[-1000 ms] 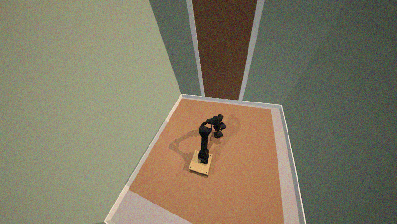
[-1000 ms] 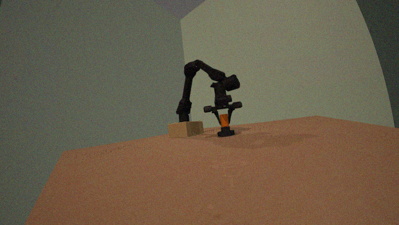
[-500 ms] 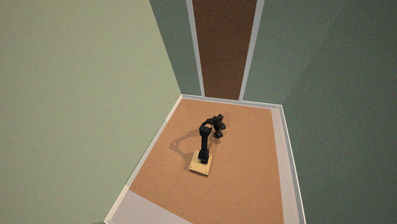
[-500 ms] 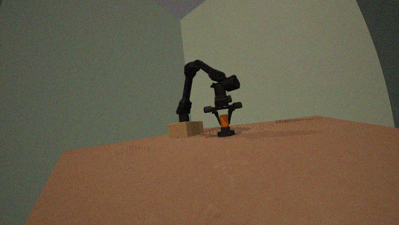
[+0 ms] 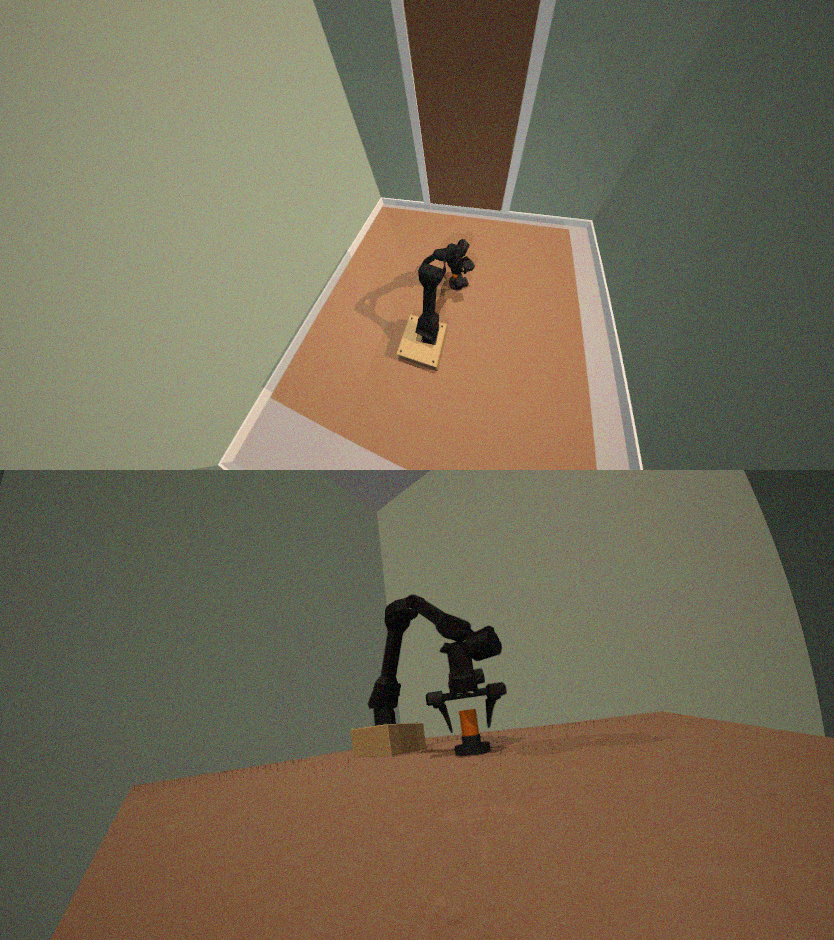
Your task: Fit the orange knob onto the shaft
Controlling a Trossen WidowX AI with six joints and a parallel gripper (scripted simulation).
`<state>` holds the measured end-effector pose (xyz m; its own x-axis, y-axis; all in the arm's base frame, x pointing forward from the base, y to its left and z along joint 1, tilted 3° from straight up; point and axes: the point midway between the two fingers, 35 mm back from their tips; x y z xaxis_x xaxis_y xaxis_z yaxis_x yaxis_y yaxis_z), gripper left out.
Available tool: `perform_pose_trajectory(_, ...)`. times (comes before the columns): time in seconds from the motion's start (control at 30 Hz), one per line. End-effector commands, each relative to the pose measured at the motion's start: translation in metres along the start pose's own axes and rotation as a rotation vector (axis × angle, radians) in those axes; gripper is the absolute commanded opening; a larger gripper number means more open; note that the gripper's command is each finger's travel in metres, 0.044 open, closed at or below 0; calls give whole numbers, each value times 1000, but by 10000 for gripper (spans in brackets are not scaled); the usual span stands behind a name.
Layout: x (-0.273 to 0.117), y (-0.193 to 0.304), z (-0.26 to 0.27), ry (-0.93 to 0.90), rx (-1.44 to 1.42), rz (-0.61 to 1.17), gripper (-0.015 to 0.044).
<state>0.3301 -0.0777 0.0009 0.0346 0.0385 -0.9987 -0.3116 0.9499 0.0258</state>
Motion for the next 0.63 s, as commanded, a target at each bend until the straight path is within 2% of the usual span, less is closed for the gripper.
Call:
perform_pose_trajectory(0.0, 0, 0, 0, 1, -2, 1, 440)
perform_pose_trajectory(0.1, -12, -1, 1, 1, -1, 1, 440)
perform_pose_trajectory(0.27, -92, -1, 1, 0, 0, -1, 440)
perform_pose_trajectory(0.6, -95, -4, 6, 0, 0, -1, 440)
Point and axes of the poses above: the point midway between the two fingers, 35 mm back from their tips, its own x axis out along the fingers, its own z axis across the jaws, y = z × x, and after that the axes turned 7 degrees about x, right-handed
